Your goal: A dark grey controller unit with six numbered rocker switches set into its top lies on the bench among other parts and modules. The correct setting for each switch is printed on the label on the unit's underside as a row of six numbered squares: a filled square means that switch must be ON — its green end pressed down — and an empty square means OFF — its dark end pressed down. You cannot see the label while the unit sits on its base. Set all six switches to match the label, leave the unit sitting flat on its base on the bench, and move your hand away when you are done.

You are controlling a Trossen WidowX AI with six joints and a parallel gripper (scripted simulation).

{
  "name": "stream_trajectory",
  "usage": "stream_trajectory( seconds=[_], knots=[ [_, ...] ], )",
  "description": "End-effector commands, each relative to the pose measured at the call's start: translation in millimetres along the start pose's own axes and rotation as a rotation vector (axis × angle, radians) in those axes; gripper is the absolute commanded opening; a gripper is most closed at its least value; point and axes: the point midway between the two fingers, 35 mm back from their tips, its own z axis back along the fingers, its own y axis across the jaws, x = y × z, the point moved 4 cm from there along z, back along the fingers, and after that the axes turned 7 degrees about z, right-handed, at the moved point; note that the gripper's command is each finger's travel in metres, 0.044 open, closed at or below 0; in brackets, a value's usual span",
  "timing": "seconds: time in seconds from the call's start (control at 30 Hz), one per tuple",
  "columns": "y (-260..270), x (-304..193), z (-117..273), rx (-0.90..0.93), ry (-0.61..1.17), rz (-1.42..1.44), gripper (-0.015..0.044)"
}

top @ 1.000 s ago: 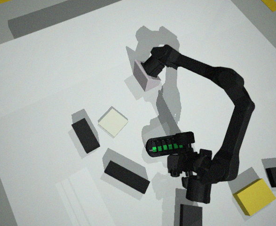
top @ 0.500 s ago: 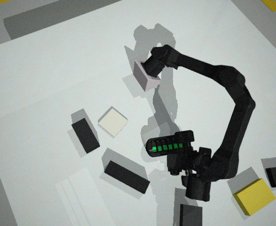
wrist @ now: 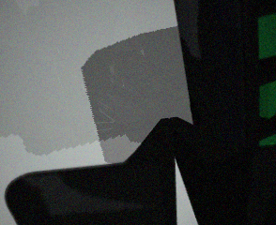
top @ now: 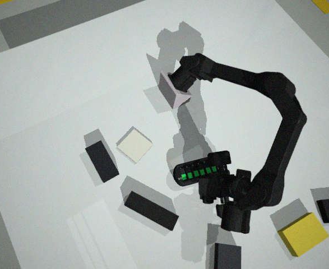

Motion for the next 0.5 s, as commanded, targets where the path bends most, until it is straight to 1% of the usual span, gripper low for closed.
stream_trajectory(
  seconds=[0.0, 0.07, 0.13, 0.27, 0.33, 0.47],
  knots=[
    [-6.1, 0.1, -2.3, -0.007, -0.001, -0.007, 0.0000],
    [-8.2, -0.1, -2.9, -0.007, -0.001, -0.007, 0.0000],
    [-1.8, -0.4, 5.3, 0.000, 0.001, -0.005, 0.0000],
    [4.7, 1.1, 41.5, 0.001, 0.005, -0.027, 0.0000],
    [5.5, 1.6, 53.7, 0.001, 0.007, -0.035, 0.0000],
    [5.5, 1.6, 55.2, 0.001, 0.007, -0.035, 0.0000]
  ],
)
